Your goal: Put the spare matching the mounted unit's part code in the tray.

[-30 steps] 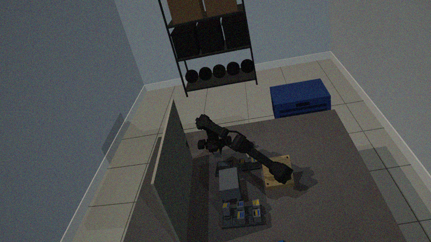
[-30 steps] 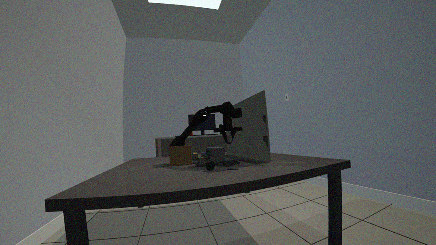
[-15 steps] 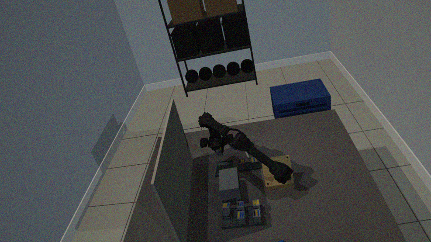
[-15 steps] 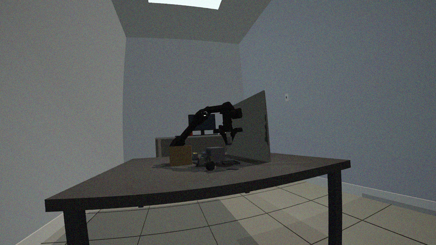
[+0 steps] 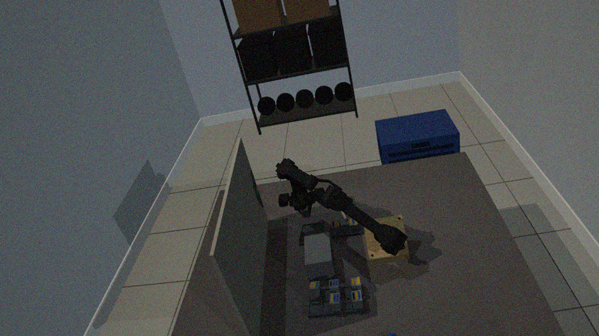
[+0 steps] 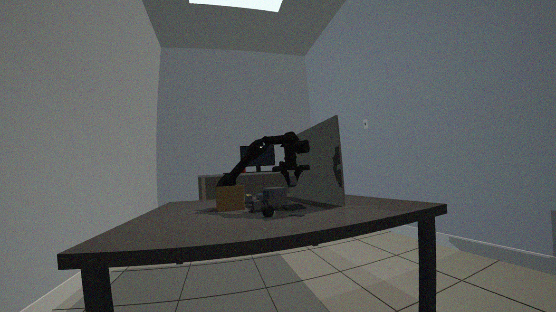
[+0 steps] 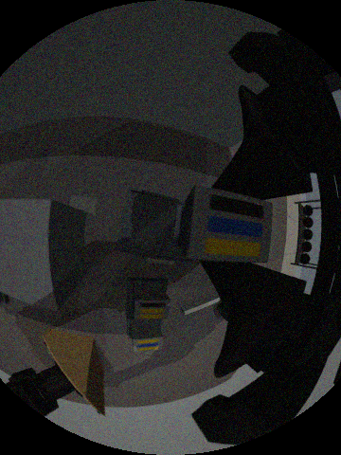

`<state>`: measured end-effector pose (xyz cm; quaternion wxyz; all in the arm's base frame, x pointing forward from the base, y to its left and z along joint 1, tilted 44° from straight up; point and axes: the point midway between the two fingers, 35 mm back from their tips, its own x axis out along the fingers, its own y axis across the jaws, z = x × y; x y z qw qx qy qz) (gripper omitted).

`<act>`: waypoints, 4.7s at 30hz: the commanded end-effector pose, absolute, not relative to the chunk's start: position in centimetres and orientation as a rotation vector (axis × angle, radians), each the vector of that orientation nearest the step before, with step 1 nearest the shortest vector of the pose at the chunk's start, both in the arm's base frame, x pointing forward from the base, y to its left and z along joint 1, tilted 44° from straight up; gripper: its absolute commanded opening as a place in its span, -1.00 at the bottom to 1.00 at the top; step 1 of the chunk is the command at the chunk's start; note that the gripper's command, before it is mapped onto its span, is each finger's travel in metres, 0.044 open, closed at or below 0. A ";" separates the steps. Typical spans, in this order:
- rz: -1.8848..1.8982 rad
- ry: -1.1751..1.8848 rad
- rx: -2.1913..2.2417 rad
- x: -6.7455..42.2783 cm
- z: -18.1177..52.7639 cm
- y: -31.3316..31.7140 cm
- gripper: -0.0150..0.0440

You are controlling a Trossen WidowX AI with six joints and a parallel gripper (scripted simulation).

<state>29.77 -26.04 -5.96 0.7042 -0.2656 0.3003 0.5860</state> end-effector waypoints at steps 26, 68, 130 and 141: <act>1.301 0.667 -0.584 30.3 -7.6 -24.6 -0.49; 1.301 0.666 -0.584 30.7 -9.9 -22.6 -0.49; 1.305 0.665 -0.590 30.9 -12.6 -19.8 -0.22; 1.305 0.665 -0.590 30.9 -12.6 -19.8 0.75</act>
